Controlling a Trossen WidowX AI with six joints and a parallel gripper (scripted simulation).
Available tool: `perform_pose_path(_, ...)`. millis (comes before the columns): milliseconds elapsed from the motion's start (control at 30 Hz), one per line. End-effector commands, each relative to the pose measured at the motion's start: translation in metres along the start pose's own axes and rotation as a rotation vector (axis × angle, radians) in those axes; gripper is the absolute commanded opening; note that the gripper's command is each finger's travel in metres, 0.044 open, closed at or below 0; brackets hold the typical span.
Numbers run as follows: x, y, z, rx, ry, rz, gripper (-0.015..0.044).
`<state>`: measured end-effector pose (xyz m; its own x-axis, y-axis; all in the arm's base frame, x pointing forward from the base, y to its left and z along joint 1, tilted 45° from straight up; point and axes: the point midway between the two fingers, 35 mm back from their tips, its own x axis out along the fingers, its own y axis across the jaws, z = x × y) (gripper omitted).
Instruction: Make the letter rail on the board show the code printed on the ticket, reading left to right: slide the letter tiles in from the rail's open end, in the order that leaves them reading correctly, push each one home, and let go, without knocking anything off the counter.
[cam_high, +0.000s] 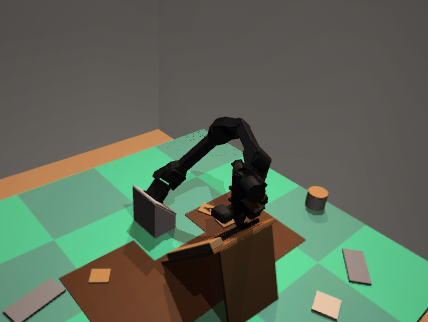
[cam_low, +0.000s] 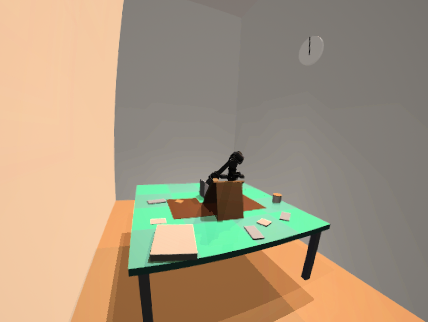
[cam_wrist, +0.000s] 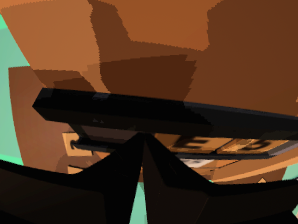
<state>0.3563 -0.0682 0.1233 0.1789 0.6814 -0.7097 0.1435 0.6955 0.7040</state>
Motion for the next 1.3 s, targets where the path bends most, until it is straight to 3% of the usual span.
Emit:
perform_pose_path(0,0.002,0.001,0.002,0.001,-0.002,0.003,0.0000)
perform_pose_path(1267,0.001,-0.012,0.000,0.001,-0.002,0.003,0.0000)
